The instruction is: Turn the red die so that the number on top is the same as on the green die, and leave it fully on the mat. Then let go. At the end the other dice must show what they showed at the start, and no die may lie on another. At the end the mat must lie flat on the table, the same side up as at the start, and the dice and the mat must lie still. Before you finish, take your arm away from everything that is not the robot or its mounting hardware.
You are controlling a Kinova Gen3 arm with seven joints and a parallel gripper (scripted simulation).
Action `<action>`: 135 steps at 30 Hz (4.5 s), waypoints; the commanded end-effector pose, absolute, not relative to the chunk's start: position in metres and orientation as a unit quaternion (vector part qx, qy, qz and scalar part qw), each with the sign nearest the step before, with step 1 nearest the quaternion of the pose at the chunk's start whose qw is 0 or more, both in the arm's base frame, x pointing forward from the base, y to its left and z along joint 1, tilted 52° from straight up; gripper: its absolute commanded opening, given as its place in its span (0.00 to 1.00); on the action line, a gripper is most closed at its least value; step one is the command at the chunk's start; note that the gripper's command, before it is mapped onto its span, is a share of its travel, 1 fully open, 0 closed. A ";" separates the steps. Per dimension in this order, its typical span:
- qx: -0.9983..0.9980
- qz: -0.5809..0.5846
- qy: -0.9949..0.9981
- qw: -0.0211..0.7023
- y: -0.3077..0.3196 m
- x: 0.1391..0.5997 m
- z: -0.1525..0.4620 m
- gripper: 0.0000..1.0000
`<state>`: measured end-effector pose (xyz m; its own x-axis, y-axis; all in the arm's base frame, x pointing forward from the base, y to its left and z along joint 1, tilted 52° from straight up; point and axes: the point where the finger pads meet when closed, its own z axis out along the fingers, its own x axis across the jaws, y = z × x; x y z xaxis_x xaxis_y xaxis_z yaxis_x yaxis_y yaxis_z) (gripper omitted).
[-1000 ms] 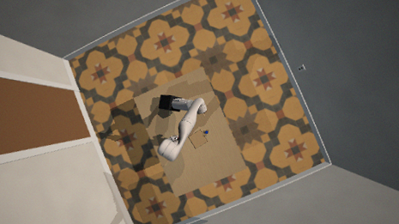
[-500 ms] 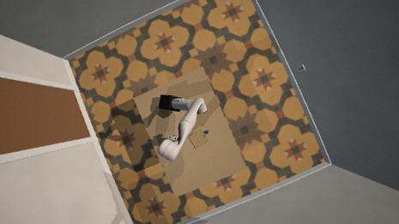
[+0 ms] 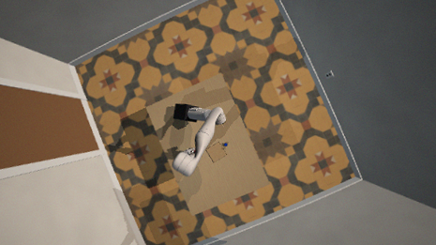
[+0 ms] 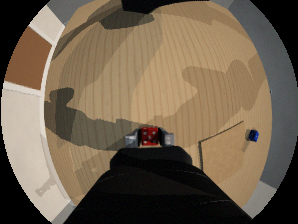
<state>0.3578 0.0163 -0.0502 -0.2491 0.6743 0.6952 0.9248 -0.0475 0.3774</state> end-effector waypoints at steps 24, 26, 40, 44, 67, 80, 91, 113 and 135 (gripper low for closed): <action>-0.594 -0.414 -0.673 0.151 0.016 0.358 -0.050 0.49; -0.594 -0.414 -0.673 0.151 0.016 0.358 -0.050 0.49; -0.594 -0.414 -0.673 0.151 0.007 0.355 -0.043 0.49; -0.594 -0.414 -0.673 0.151 0.000 0.352 -0.037 0.49; -0.594 -0.414 -0.673 0.151 -0.058 0.329 0.011 0.49; -0.578 -0.419 -0.686 0.139 -0.051 0.336 0.024 0.49; -0.382 -0.442 -0.811 0.025 0.042 0.366 0.142 0.49; -0.334 -0.458 -0.824 0.006 0.061 0.360 0.157 0.49; -0.330 -0.649 -0.685 -0.024 0.046 0.345 0.118 0.49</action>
